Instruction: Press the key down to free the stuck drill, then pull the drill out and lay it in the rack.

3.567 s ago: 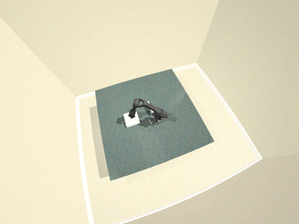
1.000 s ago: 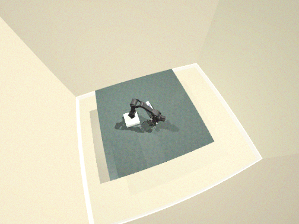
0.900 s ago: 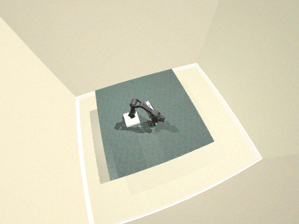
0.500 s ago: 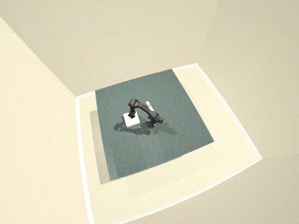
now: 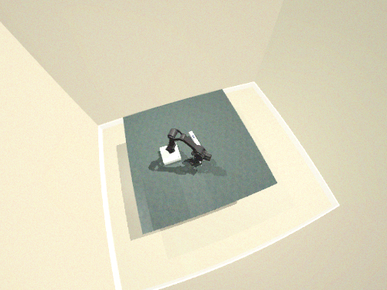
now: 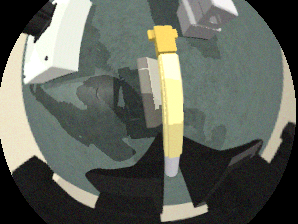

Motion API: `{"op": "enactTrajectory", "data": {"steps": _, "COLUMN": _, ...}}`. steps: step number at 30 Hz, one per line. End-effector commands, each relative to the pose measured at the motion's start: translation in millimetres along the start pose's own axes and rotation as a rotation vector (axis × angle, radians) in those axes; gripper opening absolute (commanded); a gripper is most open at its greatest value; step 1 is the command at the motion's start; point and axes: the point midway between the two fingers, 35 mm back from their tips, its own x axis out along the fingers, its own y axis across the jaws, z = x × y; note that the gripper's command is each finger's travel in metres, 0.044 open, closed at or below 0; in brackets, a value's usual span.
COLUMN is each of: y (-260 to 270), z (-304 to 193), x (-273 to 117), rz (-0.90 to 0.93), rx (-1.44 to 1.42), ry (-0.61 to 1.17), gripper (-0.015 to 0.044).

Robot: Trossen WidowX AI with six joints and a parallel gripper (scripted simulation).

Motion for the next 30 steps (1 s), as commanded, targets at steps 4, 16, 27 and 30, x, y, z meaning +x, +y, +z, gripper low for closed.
{"op": "enactTrajectory", "data": {"steps": 4, "y": 0, "z": 1, "x": 7, "rz": 0.000, "rx": -0.005, "ry": -0.003, "gripper": 0.0000}}
{"op": "enactTrajectory", "data": {"steps": 16, "y": -1, "z": -1, "x": 22, "rz": 0.000, "rx": -0.005, "ry": -0.003, "gripper": 0.0000}}
{"op": "enactTrajectory", "data": {"steps": 27, "y": 1, "z": 1, "x": 32, "rz": 0.000, "rx": -0.005, "ry": -0.003, "gripper": 0.0000}}
{"op": "enactTrajectory", "data": {"steps": 30, "y": 2, "z": 2, "x": 33, "rz": 0.000, "rx": -0.005, "ry": -0.003, "gripper": 0.0000}}
